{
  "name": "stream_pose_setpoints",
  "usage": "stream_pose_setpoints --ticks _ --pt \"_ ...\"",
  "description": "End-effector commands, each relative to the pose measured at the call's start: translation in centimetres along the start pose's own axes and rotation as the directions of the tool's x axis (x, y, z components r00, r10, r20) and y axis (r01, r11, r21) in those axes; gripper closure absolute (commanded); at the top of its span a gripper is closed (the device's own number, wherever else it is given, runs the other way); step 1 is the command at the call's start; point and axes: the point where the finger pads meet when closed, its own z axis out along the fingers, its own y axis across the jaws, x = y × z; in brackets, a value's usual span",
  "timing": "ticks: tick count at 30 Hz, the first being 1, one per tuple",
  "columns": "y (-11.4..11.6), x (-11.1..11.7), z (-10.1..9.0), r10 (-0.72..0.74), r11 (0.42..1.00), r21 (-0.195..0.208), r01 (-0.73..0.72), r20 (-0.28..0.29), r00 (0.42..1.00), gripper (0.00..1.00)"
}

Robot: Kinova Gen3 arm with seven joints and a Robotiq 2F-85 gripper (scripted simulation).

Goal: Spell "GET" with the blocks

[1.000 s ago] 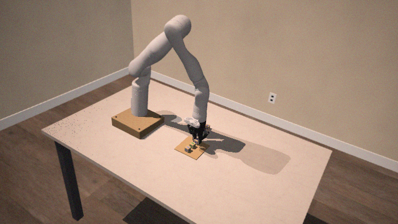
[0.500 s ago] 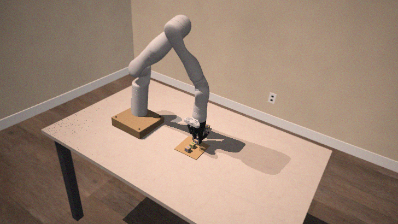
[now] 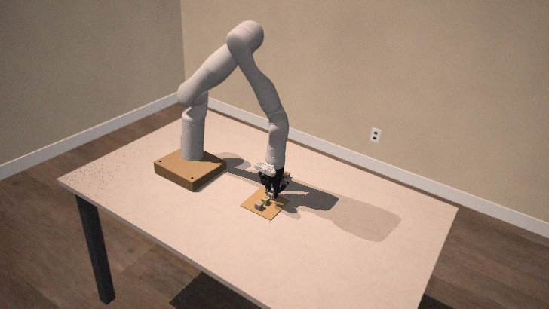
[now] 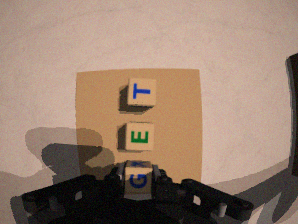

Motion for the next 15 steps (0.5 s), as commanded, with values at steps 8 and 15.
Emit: stream_pose_setpoints --ticks 8,15 --pt "-0.25 -0.03 0.18 0.004 1.000 0.005 -0.004 0.001 1.000 0.79" --pt "-0.24 -0.03 0.25 0.004 1.000 0.004 -0.004 0.001 1.000 0.79"
